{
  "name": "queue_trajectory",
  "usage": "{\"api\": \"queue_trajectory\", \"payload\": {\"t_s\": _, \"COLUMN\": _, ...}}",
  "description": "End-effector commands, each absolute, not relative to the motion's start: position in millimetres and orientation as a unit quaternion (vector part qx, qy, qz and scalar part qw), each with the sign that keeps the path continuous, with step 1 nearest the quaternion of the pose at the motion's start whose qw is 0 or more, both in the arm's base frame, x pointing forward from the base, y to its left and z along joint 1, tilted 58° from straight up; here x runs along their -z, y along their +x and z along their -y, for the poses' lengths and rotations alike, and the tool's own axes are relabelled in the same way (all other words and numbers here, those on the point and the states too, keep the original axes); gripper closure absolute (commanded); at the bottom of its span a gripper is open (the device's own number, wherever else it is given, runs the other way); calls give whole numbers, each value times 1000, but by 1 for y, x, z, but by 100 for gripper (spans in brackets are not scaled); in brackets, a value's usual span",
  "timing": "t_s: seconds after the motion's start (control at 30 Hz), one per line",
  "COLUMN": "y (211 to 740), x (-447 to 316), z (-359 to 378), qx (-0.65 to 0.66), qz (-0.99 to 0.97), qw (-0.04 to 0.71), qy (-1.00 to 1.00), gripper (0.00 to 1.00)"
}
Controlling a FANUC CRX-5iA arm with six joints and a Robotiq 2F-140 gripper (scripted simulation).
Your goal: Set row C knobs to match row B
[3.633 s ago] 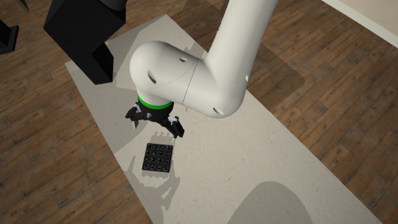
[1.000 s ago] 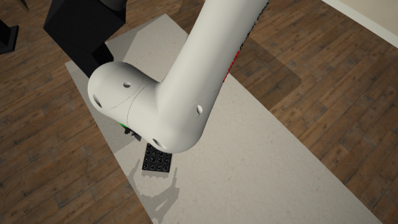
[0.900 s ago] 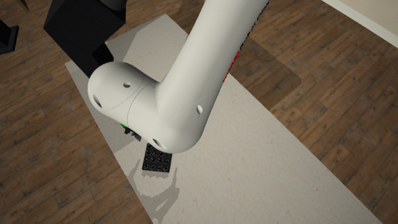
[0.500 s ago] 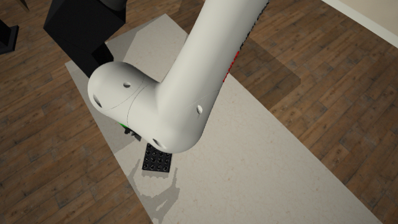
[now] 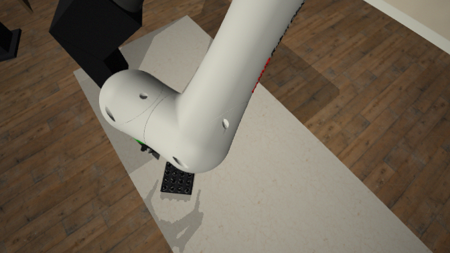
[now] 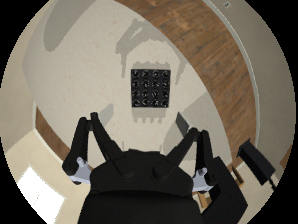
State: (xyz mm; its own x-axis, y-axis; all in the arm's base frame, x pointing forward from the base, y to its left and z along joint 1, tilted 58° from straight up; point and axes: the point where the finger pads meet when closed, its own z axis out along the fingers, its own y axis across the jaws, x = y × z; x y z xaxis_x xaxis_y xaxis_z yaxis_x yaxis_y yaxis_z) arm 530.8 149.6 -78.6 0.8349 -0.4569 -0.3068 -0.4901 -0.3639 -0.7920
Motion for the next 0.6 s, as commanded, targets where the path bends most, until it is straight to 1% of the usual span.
{"api": "queue_trajectory", "payload": {"t_s": 0.0, "y": 531, "x": 79, "z": -149, "qx": -17, "qz": -287, "qw": 485, "qy": -826, "gripper": 0}}
{"api": "queue_trajectory", "payload": {"t_s": 0.57, "y": 518, "x": 76, "z": -155, "qx": -27, "qz": -286, "qw": 483, "qy": -827, "gripper": 0}}
